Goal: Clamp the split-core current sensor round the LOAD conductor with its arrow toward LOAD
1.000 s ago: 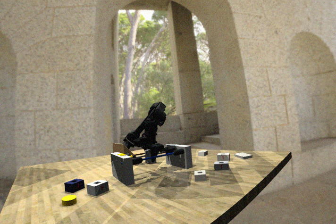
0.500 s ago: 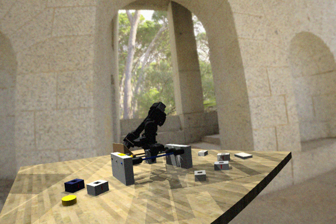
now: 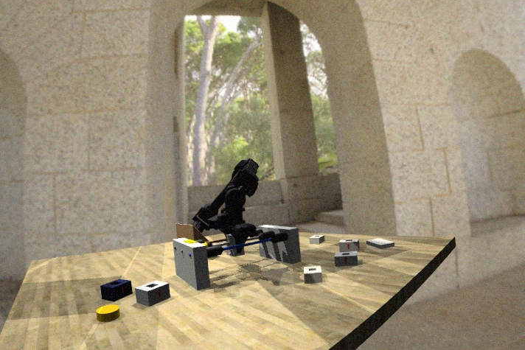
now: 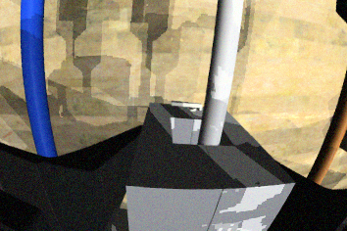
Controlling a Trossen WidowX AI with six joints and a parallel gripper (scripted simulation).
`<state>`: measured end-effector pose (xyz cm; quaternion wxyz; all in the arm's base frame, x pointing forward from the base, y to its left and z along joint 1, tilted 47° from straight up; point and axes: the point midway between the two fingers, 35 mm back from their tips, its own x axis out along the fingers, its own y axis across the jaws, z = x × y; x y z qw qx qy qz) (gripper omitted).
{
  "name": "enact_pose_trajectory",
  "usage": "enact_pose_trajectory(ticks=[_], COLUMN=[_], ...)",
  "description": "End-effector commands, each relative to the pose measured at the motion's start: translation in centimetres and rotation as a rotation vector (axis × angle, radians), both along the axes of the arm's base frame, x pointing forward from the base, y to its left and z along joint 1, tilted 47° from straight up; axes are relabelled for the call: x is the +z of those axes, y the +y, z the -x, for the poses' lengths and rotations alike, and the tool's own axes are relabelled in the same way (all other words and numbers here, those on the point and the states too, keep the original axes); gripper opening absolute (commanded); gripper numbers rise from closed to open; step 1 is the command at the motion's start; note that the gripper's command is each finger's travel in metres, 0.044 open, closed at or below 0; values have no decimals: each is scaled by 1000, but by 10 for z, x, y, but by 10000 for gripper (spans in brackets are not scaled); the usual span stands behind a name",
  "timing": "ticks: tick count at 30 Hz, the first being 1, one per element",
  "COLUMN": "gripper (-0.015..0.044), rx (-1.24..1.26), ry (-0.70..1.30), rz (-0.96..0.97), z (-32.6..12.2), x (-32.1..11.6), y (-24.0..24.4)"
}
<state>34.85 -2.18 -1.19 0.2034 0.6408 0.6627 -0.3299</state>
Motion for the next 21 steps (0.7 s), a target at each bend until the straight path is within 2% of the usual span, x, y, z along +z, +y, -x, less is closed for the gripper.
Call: enact_pose_trajectory(ticks=[1, 21], gripper=[0, 0], rx=[5, 0], ry=[-1, 1], rz=[1, 0], z=[-1, 5], x=[0, 0], y=[0, 0])
